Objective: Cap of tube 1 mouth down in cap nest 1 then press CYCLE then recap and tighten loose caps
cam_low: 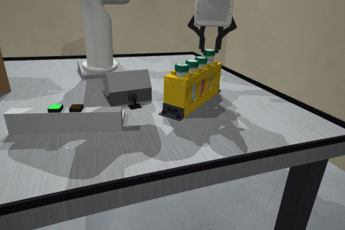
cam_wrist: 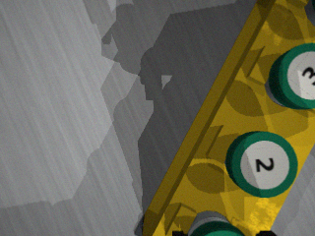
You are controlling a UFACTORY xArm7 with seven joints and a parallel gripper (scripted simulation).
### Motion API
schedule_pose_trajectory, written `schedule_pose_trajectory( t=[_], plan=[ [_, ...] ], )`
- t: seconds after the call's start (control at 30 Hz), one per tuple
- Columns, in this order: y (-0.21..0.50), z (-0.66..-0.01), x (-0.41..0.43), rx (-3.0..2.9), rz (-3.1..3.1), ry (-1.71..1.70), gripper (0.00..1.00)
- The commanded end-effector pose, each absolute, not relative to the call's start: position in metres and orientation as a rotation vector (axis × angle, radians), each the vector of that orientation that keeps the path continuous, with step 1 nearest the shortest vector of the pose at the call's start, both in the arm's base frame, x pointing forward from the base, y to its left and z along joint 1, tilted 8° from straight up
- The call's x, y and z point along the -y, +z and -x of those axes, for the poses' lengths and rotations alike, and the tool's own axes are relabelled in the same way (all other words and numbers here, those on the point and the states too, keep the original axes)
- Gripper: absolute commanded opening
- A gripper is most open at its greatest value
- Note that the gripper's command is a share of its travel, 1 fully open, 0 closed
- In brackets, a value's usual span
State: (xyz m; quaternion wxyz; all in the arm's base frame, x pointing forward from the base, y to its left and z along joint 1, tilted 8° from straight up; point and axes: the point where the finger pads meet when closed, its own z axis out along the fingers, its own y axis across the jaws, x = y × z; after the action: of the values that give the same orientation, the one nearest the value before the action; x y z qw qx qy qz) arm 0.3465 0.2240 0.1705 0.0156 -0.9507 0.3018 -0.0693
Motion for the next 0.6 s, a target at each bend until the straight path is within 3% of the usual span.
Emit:
schedule_pose_trajectory(
  t=[0.0,0.57],
  plan=[
    [0.1701,-0.3475,-0.2245,-0.938,2.955,-0.219,0.0],
    [0.1644,-0.3484,-0.2245,-0.938,2.955,-0.219,0.0]
  ],
)
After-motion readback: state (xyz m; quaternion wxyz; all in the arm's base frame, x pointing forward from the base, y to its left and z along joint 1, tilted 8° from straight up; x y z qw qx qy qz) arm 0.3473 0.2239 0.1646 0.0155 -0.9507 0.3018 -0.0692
